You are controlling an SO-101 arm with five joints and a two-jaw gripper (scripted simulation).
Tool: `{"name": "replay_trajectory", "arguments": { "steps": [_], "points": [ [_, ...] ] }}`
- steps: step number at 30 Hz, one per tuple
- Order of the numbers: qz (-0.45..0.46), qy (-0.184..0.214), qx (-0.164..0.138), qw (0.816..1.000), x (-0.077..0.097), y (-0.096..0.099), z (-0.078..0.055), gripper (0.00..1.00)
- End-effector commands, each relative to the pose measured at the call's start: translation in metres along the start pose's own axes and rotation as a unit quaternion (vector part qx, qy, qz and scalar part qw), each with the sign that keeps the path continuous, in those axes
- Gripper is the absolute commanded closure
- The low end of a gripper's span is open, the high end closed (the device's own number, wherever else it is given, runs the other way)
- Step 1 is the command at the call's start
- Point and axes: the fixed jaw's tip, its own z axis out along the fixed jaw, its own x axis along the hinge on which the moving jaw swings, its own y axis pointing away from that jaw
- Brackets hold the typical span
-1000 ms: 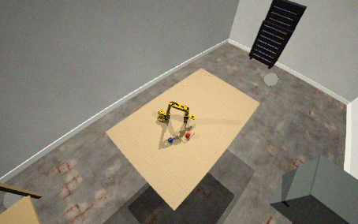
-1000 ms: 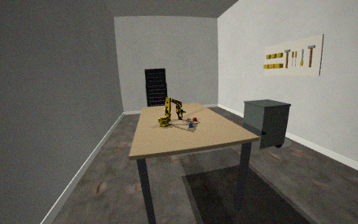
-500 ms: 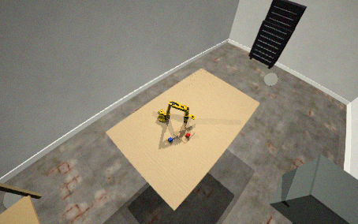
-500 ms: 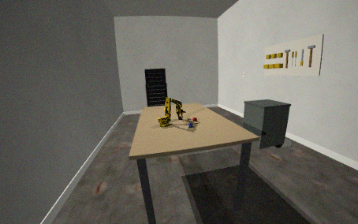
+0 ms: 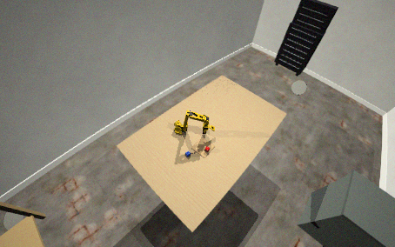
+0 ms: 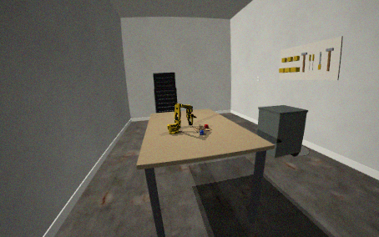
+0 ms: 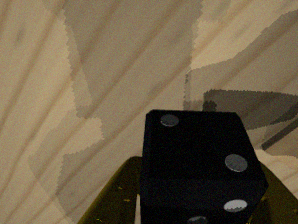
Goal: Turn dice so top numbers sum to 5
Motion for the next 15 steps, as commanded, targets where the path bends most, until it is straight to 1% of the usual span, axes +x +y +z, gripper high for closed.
{"name": "replay_trajectory", "arguments": {
  "steps": [1, 4, 7, 15],
  "points": [
    [0.002, -0.036, -0.001, 0.999, -0.007, 0.001, -0.024, 1.00],
    [0.002, -0.036, -0.001, 0.999, -0.006, 0.002, -0.031, 1.00],
    [0.002, -0.036, -0.001, 0.999, -0.005, 0.002, -0.035, 1.00],
    [0.002, -0.036, -0.002, 0.999, -0.005, 0.002, -0.037, 1.00]
  ]
}}
